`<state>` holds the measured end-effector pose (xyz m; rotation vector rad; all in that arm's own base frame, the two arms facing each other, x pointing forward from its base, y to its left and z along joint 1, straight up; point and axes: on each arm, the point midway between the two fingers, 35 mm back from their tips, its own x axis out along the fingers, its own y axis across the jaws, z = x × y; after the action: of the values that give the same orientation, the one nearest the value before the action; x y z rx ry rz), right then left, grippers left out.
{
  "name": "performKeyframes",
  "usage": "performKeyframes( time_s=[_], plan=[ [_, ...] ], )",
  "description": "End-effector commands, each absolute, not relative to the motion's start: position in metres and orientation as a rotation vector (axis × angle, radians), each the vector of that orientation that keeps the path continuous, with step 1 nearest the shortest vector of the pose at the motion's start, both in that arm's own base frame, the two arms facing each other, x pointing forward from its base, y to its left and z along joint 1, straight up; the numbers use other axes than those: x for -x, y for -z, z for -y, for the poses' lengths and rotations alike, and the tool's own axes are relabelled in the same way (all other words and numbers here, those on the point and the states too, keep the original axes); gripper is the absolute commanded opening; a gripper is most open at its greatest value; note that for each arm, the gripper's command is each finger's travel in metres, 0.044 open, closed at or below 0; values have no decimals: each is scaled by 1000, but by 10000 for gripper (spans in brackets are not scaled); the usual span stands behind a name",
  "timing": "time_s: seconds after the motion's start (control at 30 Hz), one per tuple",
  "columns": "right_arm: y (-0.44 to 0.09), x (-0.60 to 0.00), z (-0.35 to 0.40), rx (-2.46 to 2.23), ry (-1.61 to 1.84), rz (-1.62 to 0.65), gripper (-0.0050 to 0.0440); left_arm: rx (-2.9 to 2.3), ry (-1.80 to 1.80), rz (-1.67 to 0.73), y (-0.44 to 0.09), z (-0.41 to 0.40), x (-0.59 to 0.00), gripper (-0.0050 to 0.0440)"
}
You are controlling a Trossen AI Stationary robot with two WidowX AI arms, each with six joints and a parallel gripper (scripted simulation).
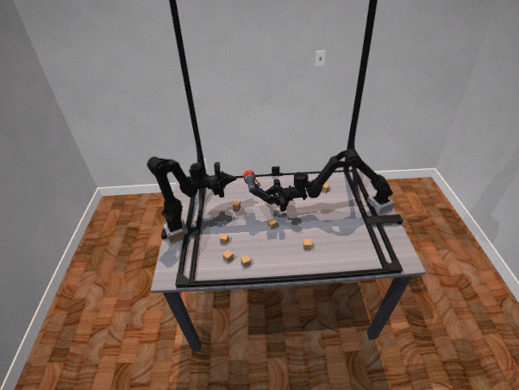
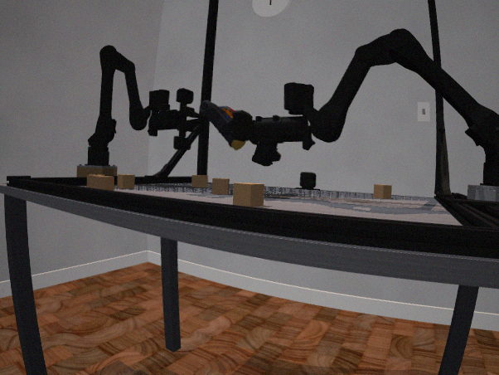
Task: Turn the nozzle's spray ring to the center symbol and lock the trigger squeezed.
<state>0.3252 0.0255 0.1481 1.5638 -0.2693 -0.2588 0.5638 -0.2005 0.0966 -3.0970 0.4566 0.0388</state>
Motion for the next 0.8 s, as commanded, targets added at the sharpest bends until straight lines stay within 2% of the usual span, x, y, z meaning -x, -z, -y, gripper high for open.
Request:
performKeyframes(
  time_s=[0.0,0.23,0.3,0.37,0.77],
  plan=[
    [-145,-325,-25,-1555,262,262,0,3108,0,-456,-105,201,-566,0],
    [-145,-325,-25,-1555,262,262,0,3108,0,-456,-105,201,-566,0],
    [-146,-325,-25,-1561,262,266,48,3108,0,-456,-105,201,-566,0],
    [-146,-325,-25,-1561,262,266,48,3108,0,-456,-105,201,-566,0],
    [-146,-326,-25,-1561,262,266,336,3108,0,-456,-105,201,-566,0]
  ],
)
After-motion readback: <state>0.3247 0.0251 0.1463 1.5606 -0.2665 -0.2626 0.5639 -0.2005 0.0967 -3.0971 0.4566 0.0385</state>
